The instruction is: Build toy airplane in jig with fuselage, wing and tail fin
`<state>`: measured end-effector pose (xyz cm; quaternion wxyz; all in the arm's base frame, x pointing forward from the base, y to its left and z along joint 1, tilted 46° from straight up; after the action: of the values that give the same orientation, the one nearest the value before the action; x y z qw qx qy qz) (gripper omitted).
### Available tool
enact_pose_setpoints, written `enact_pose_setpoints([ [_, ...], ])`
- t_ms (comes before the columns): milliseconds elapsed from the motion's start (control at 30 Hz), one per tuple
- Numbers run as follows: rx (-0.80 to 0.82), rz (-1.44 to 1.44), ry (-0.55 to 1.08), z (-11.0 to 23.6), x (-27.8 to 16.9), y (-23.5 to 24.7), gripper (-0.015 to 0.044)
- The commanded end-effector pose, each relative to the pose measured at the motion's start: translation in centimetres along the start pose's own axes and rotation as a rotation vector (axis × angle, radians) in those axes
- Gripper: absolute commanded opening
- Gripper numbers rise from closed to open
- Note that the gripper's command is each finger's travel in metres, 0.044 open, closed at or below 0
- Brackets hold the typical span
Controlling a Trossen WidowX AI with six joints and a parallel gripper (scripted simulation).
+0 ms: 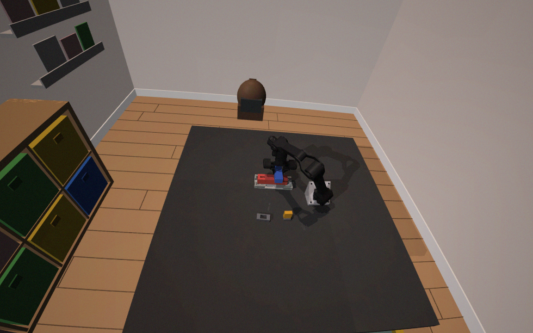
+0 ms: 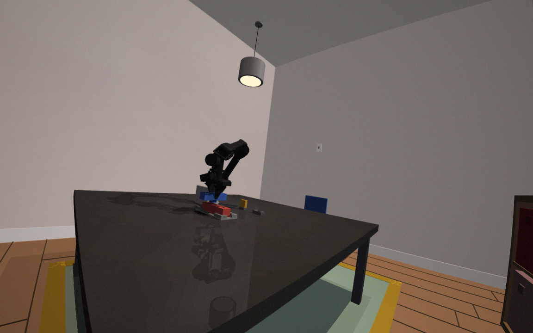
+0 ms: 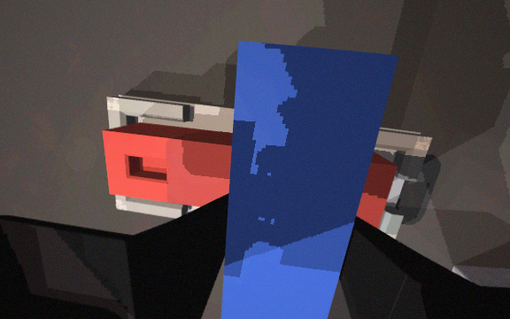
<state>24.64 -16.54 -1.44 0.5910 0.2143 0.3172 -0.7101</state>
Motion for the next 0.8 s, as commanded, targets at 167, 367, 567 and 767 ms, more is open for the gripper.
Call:
enact_pose_setpoints([
  [167, 0.001, -0.006, 0.008, -1.40, -0.05, -0.15, 0.0196],
  [367, 0.001, -0.006, 0.008, -1.45, 0.00, -0.14, 0.0196],
  [567, 0.001, -0.001, 0.003, -1.32, -0.01, -0.08, 0.0176],
  [767, 0.001, -0.001, 0.003, -1.32, -0.01, -0.08, 0.0058],
])
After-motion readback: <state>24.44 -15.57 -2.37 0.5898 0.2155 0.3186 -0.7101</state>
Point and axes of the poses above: the point midway between the two fingers, 35 mm back from their tips, its own z axis back along the fingers, its own y axis across the jaws, x = y × z, the point moved 7 cm from there along z, back along the fingers, and after that the axes turned 14 degrees about -z, right-handed, at the moved point
